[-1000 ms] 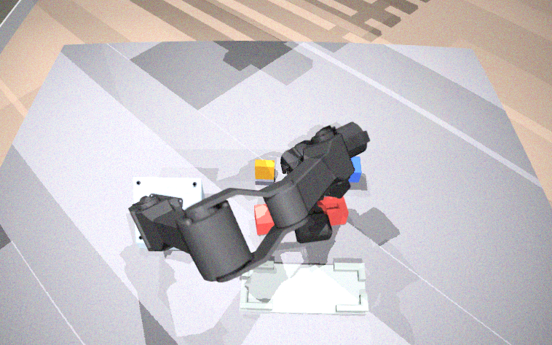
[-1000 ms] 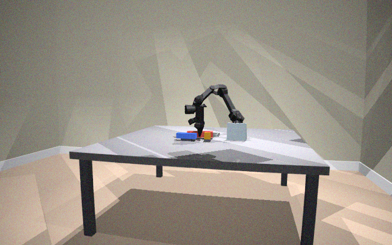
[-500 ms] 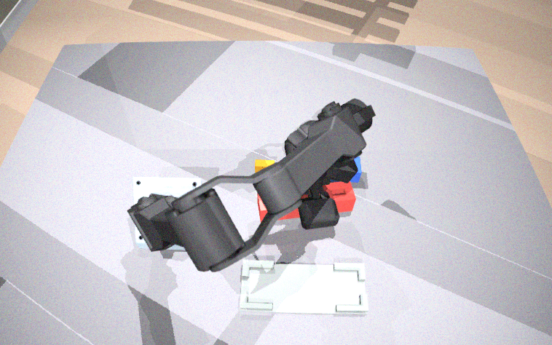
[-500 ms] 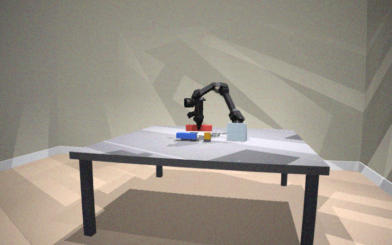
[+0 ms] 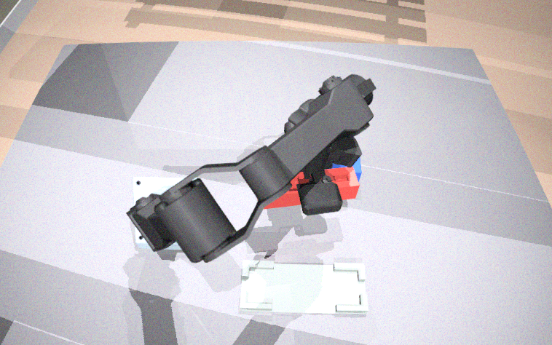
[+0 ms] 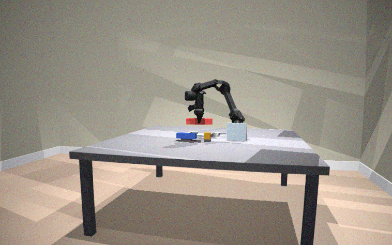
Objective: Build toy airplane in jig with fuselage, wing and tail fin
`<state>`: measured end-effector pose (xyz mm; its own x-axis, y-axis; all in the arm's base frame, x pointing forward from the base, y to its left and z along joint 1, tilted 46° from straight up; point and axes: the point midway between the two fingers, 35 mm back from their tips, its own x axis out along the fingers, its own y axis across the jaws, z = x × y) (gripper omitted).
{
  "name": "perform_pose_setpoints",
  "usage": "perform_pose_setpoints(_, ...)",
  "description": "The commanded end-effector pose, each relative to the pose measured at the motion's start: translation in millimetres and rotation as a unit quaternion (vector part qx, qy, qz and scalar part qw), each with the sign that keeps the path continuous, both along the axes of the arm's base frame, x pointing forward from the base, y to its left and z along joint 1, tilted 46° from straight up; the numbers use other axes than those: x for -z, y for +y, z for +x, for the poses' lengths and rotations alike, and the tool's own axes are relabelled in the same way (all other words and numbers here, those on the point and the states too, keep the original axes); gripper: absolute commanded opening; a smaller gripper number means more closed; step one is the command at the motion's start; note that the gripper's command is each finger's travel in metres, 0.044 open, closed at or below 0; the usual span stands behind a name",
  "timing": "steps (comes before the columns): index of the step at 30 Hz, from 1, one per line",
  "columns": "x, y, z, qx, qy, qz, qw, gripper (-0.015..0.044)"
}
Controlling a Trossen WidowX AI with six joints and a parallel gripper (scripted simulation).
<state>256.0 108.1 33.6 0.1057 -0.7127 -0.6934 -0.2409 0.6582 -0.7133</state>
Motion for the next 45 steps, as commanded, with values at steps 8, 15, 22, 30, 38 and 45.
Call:
perform_pose_setpoints(8, -21.1, 17.7, -5.8, 0.004, -0.003, 0.003, 1.0, 0.0)
perform_pose_setpoints(15, -28.7, -0.3, 2.0, 0.009, -0.009, 0.009, 1.0, 0.0)
perform_pose_setpoints(22, -37.1, -20.9, 8.8, 0.016, -0.017, 0.013, 1.0, 0.0)
perform_pose_setpoints(30, -46.4, -44.8, 13.9, 0.025, -0.026, 0.017, 0.999, 0.0)
perform_pose_setpoints(38, -55.2, -68.7, 16.3, 0.036, -0.037, 0.018, 0.999, 0.0)
perform_pose_setpoints(45, -62.9, -90.1, 16.3, 0.046, -0.046, 0.016, 0.998, 0.0)
